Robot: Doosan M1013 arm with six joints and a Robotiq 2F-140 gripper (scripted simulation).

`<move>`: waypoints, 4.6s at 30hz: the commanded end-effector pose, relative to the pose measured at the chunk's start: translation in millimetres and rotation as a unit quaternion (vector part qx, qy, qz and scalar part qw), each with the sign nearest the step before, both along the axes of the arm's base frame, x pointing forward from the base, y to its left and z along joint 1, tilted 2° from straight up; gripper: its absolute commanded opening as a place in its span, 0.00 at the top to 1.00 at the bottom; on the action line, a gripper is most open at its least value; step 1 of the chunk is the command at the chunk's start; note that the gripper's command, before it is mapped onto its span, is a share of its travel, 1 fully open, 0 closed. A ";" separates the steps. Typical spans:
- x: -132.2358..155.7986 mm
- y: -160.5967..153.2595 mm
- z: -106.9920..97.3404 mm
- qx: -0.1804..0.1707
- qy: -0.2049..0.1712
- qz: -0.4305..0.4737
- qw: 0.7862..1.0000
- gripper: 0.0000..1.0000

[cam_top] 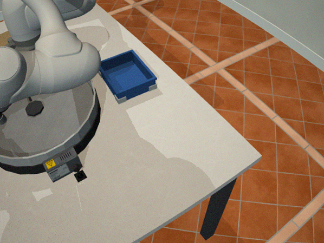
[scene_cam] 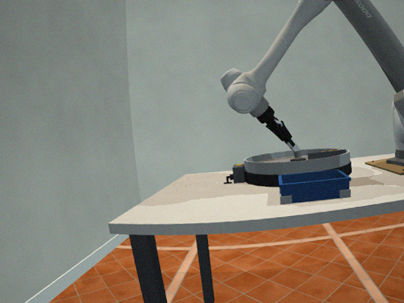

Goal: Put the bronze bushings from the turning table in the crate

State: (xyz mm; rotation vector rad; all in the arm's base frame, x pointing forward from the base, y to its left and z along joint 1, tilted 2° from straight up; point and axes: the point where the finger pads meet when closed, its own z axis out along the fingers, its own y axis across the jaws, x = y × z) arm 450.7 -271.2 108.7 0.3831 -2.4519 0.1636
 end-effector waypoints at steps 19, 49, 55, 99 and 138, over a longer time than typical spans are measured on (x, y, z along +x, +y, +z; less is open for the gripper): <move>44.8 -1.6 1.5 0.000 0.000 0.000 1.000 1.00; 43.2 -1.4 38.3 0.000 -0.002 -0.001 1.000 0.68; 30.3 2.7 37.8 -0.001 -0.050 -0.054 0.997 0.68; -51.1 21.8 -16.1 -0.009 -0.343 -0.359 0.868 0.68; -51.1 21.8 -16.1 -0.009 -0.343 -0.359 0.868 0.68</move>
